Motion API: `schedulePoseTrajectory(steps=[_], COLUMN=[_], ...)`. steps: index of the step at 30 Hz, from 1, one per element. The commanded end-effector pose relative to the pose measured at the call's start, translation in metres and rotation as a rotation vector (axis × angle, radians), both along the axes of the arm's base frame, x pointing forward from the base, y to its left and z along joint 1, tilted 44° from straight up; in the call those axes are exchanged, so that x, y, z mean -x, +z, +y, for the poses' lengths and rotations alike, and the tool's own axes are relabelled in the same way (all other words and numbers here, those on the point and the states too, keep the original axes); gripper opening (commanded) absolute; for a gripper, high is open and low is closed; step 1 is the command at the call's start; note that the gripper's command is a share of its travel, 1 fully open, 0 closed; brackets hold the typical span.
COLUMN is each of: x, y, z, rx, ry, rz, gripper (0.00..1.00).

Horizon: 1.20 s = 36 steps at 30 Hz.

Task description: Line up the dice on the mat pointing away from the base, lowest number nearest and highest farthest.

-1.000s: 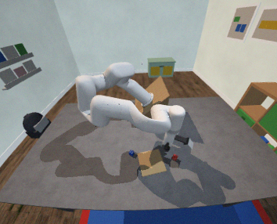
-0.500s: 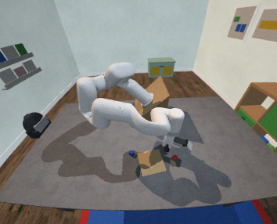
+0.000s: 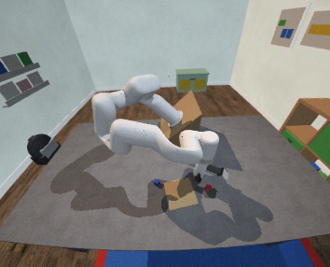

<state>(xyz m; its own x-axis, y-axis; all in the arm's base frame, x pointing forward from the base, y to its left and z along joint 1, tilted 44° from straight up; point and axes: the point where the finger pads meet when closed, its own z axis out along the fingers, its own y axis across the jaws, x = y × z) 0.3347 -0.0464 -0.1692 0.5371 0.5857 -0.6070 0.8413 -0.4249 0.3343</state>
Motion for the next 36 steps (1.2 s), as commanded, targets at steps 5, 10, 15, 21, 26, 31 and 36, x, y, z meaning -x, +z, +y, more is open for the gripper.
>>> schedulePoseTrajectory(steps=[5, 10, 15, 21, 26, 31, 36], x=[-0.0011, -0.0011, -0.0011, -0.0011, -0.0011, -0.0011, -0.0011], y=[0.0003, 0.0003, 0.0003, 0.0003, 0.0003, 0.0003, 0.0003], z=[0.0018, 0.0018, 0.0018, 0.0018, 0.0018, 0.0018, 0.0018], rx=[-0.003, -0.003, -0.003, -0.003, -0.003, -0.003, -0.003], ry=[0.003, 0.003, 0.003, 0.003, 0.003, 0.003, 0.003], rz=[-0.002, -0.002, -0.002, -0.002, -0.002, -0.002, -0.002], gripper=[0.42, 0.42, 0.42, 0.42, 0.42, 0.21, 0.21])
